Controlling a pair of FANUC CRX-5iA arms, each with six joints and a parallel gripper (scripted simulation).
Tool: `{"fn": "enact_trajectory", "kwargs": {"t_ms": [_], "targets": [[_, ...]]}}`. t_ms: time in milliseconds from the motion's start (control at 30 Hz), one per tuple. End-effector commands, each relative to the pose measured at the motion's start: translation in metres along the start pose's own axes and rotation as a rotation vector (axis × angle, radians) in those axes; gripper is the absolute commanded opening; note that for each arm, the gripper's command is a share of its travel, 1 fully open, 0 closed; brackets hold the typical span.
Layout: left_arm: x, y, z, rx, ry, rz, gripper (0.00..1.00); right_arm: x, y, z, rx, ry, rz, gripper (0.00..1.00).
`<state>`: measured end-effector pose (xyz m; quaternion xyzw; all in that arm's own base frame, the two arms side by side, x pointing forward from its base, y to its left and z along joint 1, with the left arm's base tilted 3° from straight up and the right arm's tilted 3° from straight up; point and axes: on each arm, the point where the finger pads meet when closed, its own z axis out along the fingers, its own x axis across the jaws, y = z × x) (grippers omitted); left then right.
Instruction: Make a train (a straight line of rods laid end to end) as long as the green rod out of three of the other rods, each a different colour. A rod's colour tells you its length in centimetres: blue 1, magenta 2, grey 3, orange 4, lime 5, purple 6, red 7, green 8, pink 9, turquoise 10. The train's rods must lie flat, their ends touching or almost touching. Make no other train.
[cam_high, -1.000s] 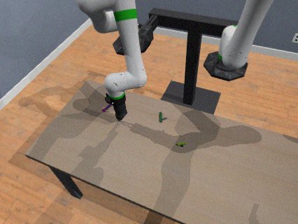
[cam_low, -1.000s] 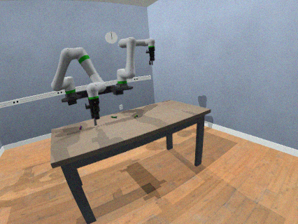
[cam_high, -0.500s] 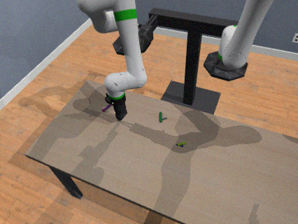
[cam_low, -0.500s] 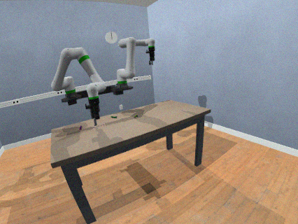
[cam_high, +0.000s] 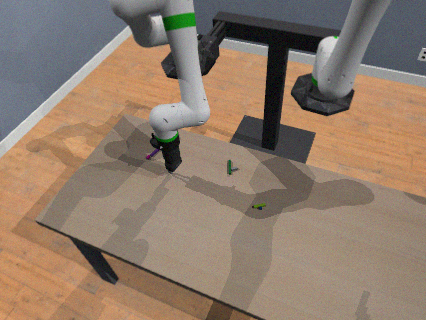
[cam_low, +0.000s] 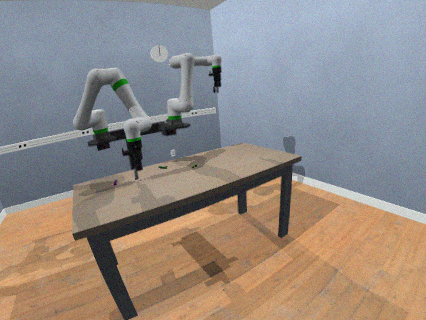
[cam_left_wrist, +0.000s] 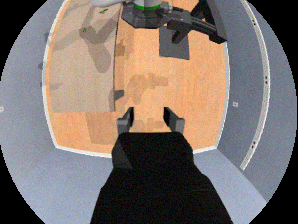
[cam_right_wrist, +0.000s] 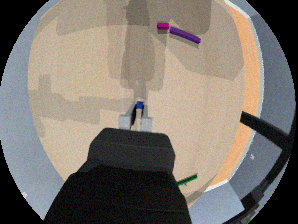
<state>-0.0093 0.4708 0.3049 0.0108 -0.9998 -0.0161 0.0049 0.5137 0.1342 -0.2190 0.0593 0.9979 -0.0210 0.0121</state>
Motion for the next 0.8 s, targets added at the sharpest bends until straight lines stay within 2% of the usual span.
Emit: {"fn": "enact_trajectory", "kwargs": {"t_ms": [0, 767], "targets": [[0.0, 0.0, -0.001, -0.002, 0.0, 0.0, 1.0, -0.001, 0.001, -0.001, -0.001, -0.002, 0.0, 0.24], [0.0, 0.0, -0.001, -0.002, 0.0, 0.0, 1.0, -0.001, 0.001, 0.01, -0.001, -0.002, 0.0, 0.24]]}}
